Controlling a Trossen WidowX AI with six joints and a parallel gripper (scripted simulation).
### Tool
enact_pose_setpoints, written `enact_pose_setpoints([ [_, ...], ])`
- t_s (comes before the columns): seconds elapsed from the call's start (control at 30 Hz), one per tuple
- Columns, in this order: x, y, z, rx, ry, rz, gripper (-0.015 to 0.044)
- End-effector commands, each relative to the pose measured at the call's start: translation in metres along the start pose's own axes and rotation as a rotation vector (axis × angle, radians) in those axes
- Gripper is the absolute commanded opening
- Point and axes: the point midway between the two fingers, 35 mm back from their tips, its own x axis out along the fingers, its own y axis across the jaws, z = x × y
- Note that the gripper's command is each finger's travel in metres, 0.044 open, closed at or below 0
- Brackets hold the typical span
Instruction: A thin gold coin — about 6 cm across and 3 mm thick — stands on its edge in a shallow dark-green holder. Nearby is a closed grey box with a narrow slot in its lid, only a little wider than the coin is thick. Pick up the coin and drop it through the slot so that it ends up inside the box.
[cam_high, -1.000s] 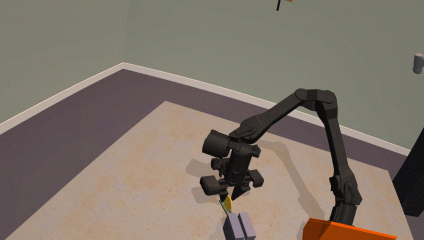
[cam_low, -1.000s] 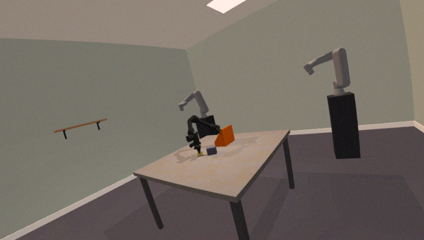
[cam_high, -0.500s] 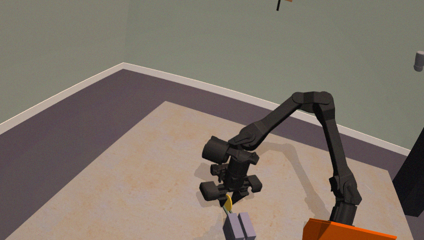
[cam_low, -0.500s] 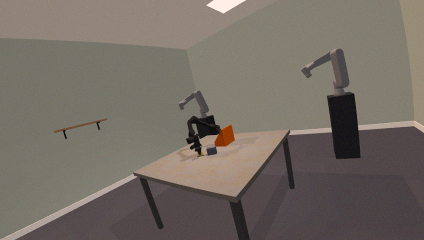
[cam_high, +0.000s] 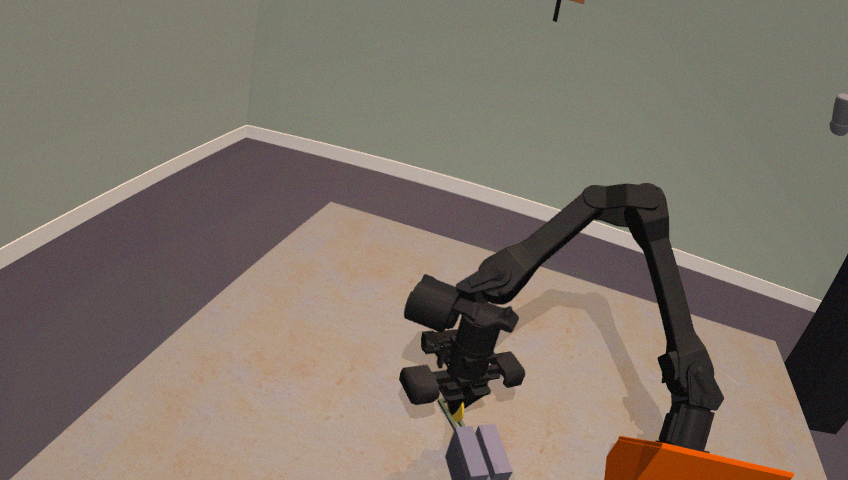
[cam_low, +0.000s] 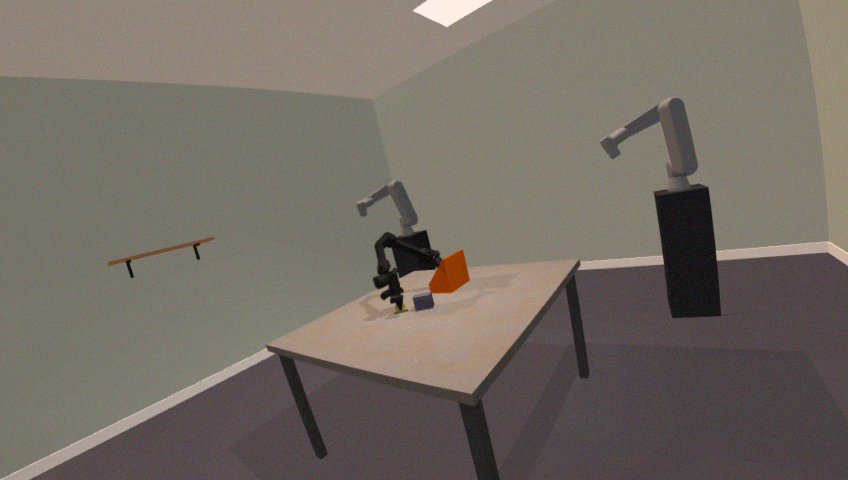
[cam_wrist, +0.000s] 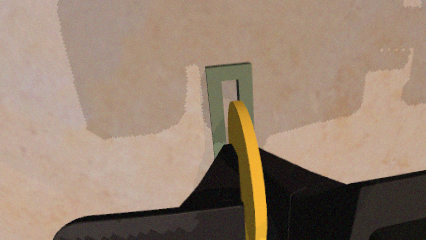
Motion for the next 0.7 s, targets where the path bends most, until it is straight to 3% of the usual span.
enact_pose_setpoints([
  [0.0, 0.001, 0.0, 0.0, -0.003, -0.001, -0.002, 0.0],
  [0.67, -0.045, 0.004, 0.001, -0.002, 0.004, 0.003, 0.0],
])
